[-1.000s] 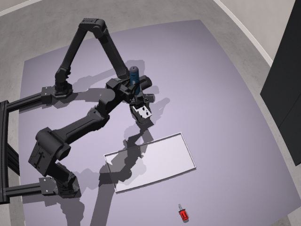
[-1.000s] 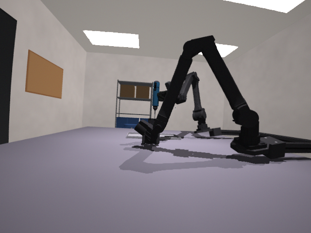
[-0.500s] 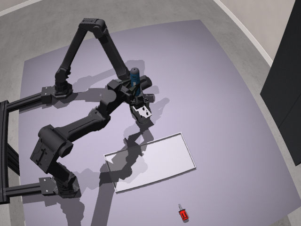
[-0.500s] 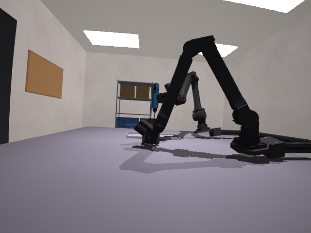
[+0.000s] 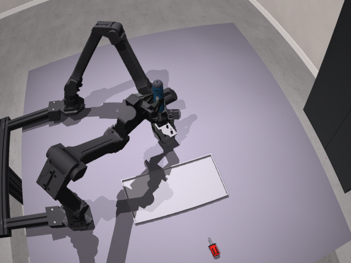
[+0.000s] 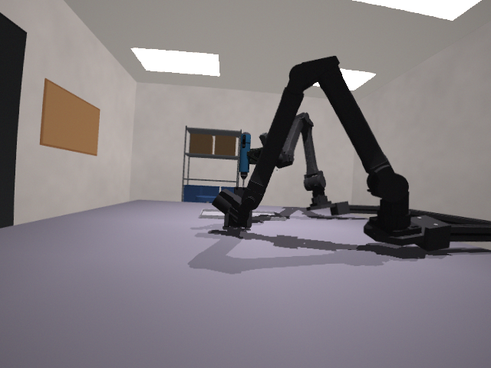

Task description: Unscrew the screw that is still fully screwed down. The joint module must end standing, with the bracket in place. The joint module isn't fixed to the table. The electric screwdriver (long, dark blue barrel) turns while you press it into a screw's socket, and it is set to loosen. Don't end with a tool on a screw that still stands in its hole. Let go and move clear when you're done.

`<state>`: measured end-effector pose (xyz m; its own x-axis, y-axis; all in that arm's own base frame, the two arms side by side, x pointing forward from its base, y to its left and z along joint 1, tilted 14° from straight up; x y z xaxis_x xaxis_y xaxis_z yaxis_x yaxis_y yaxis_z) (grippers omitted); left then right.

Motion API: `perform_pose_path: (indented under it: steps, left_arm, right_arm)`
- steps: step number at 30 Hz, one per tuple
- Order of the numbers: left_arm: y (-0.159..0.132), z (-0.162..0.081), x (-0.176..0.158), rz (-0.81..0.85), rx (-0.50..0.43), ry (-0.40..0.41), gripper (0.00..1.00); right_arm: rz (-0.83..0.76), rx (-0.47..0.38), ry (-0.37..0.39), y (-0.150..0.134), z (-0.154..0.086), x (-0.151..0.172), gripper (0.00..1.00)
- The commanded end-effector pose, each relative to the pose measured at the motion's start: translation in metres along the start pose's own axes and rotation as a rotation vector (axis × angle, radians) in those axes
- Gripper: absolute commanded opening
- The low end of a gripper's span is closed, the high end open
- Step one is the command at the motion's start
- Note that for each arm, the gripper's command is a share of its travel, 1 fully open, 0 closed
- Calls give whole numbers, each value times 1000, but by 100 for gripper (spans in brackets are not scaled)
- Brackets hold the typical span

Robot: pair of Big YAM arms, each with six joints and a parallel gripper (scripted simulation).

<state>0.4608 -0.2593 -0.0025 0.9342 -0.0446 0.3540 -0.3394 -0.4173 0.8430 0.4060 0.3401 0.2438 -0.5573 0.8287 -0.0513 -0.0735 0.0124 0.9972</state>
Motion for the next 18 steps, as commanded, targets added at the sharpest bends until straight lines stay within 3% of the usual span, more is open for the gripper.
perform_pose_path:
  steps: [1,3,6,18]
  left_arm:
    - [-6,1,12,17,-1,18,59]
    - [-6,1,12,17,-1,18,59]
    - [-6,1,12,17,-1,18,59]
    - [-6,1,12,17,-1,18,59]
  right_arm:
    - [17,-69,-4,17,5,-3,42]
    - [16,-56,-4,9,5,-3,42]
    - [21,-92,-6,27,5,-5,42]
    - [18,-86,-7,24,1,-6,42]
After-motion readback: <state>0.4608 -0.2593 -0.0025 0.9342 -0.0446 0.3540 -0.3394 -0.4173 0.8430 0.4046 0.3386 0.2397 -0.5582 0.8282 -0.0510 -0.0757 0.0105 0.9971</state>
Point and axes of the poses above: on each arm, the point where the finger pads meet when closed, its own z axis out along the fingers, its own x axis across the jaws, y = z × x, the point moved 3 cm from there along -z, back along the fingers, and after that the axes turned 11 degrees about z, right-handed, at the moved point
